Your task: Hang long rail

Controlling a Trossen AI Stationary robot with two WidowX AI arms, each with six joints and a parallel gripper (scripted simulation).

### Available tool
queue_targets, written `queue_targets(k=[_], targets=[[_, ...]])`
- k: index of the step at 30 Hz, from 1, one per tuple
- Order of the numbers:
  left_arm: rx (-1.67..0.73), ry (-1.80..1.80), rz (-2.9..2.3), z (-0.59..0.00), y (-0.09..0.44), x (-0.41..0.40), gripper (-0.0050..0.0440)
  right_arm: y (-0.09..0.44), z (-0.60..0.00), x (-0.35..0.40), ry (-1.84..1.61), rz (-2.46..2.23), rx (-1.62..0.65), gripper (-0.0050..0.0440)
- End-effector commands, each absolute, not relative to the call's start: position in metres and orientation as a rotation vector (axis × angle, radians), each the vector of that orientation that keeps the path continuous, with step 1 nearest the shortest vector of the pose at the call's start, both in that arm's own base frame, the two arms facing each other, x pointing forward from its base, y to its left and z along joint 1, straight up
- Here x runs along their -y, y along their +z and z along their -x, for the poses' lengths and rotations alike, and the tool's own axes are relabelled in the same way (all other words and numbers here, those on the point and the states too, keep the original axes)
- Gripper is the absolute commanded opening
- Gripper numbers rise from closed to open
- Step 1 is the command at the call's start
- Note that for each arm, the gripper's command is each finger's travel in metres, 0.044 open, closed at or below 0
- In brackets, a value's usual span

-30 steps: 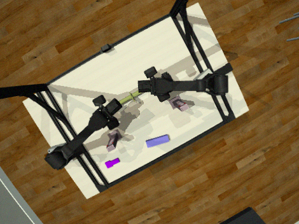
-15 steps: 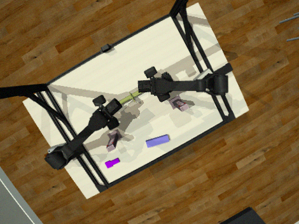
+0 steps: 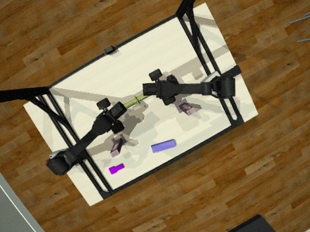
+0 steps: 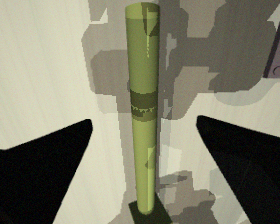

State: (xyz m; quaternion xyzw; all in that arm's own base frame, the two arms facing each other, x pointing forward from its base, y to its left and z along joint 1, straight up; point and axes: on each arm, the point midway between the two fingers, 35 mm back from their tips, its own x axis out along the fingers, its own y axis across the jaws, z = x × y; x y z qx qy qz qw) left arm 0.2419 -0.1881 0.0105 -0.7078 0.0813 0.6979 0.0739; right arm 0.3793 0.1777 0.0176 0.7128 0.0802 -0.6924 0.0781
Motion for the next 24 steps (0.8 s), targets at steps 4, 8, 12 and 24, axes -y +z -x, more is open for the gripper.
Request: queue_targets(k=[4, 8, 12, 24], targets=[[-0.236, 2.104, 2.108, -0.239, 0.0, 0.186, 0.044, 0.005, -0.376, -0.177, -2.087, -2.116, -0.234, 0.044], [-0.236, 2.104, 2.108, -0.239, -0.007, 0.186, 0.044, -0.002, -0.376, -0.177, -2.087, -2.116, -0.234, 0.044], [-0.236, 2.104, 2.108, -0.238, -0.012, 0.186, 0.044, -0.007, -0.376, -0.176, -2.087, -2.116, -0.234, 0.044], [-0.236, 2.104, 2.108, -0.238, -0.012, 0.186, 0.0344, -0.008, -0.376, -0.176, -2.087, -2.116, -0.234, 0.0344]])
